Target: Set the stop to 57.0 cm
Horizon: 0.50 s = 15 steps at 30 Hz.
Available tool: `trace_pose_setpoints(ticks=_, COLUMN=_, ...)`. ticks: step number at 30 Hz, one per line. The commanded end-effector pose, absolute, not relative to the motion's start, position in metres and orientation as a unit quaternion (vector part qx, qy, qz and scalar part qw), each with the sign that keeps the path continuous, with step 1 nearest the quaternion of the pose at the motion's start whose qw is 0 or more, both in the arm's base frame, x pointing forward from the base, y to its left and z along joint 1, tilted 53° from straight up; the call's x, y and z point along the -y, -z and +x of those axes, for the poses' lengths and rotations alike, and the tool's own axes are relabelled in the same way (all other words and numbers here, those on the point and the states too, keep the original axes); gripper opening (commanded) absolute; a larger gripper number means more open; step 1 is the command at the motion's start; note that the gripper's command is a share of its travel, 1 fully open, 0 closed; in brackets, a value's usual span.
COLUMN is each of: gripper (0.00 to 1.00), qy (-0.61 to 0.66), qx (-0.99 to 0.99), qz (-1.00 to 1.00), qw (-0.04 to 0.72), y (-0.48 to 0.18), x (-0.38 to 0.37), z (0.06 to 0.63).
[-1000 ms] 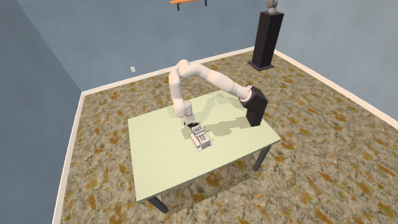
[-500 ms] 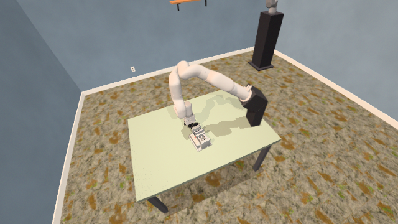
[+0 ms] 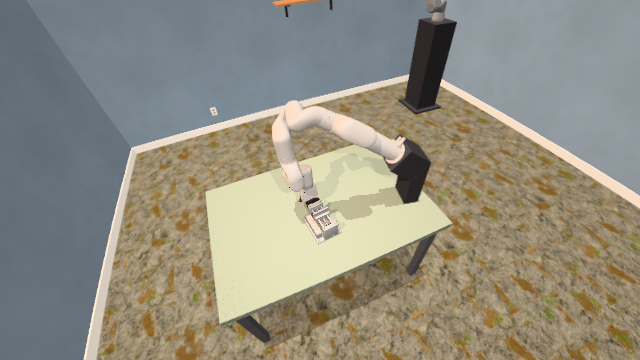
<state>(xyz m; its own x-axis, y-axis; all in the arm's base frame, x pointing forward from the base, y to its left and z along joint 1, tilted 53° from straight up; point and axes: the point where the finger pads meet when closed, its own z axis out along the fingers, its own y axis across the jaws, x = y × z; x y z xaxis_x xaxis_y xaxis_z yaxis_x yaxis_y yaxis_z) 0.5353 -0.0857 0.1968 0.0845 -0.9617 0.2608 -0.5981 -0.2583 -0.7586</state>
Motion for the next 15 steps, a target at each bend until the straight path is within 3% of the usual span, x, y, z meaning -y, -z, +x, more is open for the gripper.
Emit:
trace_pose_setpoints(ticks=1, gripper=0.06, qy=0.379, qx=-0.561, qz=-0.697, qw=0.239, y=-0.185, x=0.090, z=0.529)
trace_pose_setpoints(ticks=15, gripper=0.06, qy=0.379, qx=-0.561, qz=-0.697, qw=0.239, y=-0.177, x=0.094, z=0.503)
